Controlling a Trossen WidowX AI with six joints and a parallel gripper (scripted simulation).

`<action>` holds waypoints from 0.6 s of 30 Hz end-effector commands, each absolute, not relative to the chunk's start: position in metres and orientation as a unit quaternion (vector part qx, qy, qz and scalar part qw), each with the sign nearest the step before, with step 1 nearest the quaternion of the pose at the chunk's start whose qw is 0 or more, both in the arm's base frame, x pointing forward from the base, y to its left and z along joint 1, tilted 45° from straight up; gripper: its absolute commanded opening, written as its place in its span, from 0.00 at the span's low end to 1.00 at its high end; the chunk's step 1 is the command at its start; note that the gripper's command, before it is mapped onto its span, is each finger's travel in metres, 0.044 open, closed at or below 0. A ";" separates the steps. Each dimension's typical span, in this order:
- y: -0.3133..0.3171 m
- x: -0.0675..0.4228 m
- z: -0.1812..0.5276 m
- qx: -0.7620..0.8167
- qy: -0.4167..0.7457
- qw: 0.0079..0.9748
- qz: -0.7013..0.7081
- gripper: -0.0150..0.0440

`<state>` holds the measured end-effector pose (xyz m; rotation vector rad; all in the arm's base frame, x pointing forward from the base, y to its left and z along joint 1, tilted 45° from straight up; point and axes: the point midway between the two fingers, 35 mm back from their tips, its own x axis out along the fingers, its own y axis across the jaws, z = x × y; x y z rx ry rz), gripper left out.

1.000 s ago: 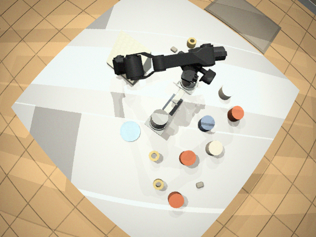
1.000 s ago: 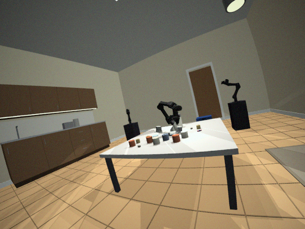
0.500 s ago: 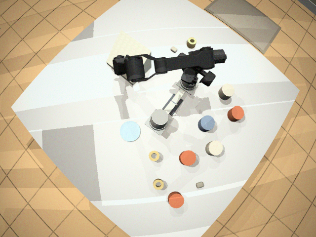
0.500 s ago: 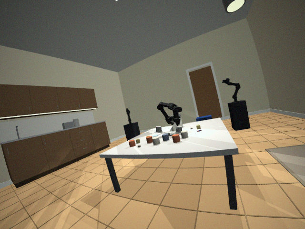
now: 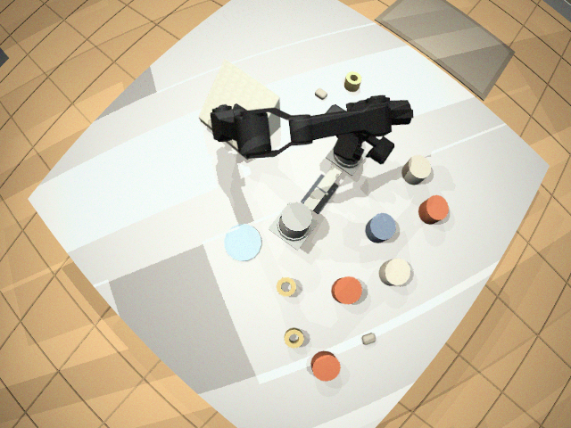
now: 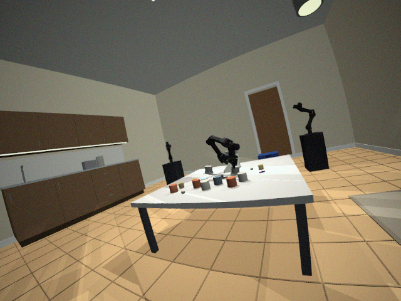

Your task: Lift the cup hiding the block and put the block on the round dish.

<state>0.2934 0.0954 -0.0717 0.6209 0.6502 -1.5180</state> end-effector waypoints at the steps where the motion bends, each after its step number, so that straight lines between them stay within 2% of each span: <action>1: 0.088 0.292 -0.077 0.268 0.285 0.636 -0.666 1.00; 18: 0.069 0.290 -0.095 0.268 0.284 0.636 -0.666 1.00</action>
